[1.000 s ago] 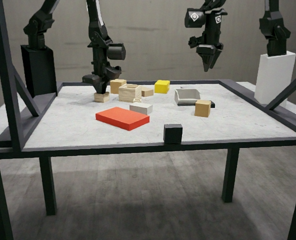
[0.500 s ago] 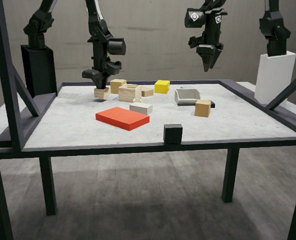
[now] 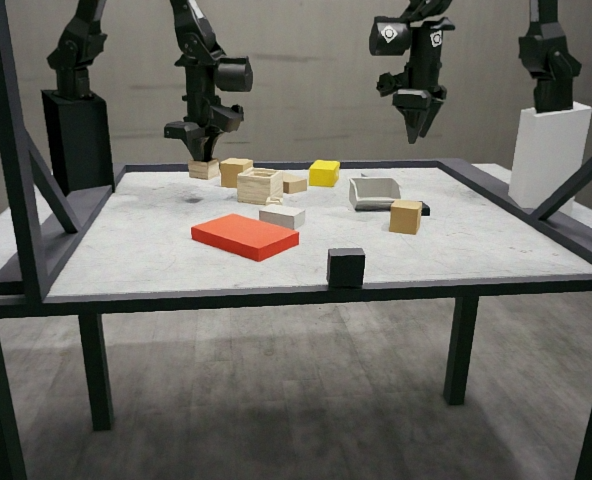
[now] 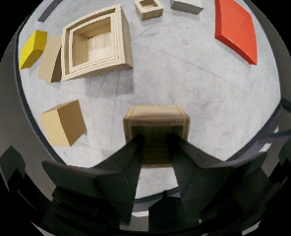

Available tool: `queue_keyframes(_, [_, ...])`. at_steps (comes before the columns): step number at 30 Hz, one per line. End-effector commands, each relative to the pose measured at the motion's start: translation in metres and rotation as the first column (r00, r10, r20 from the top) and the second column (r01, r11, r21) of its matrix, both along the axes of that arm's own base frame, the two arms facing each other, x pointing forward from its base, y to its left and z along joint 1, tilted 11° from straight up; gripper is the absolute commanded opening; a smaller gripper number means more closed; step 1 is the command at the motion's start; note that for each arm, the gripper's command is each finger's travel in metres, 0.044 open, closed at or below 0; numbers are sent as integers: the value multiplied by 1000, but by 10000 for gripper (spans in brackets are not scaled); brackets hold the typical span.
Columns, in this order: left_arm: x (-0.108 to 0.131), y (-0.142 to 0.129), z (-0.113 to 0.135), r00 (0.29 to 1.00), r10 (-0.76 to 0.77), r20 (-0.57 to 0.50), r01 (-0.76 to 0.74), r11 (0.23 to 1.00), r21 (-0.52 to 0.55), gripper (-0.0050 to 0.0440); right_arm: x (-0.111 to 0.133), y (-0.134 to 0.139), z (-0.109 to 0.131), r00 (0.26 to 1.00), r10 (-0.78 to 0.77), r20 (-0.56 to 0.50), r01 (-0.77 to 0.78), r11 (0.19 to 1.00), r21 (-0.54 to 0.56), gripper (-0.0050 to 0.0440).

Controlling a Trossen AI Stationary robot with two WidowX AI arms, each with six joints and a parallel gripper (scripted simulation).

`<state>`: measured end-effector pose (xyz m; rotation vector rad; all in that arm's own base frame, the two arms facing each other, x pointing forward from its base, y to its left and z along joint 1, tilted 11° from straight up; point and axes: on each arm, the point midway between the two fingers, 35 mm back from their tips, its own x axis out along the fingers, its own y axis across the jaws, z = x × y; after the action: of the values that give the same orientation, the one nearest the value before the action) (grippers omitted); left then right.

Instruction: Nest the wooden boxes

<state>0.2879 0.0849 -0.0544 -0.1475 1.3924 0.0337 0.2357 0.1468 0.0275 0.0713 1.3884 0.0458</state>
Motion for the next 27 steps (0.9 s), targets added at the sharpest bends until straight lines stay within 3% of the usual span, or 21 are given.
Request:
queue_keyframes(1, [14, 9, 7, 1000, 2, 24, -2, 1000, 5, 183, 4, 3, 7, 1000, -5, 20, 4, 1000, 17, 400])
queue_keyframes(27, [72, 66, 46, 999, 15, 32, -15, 1000, 4, 183, 4, 3, 7, 1000, -5, 20, 4, 1000, 17, 400])
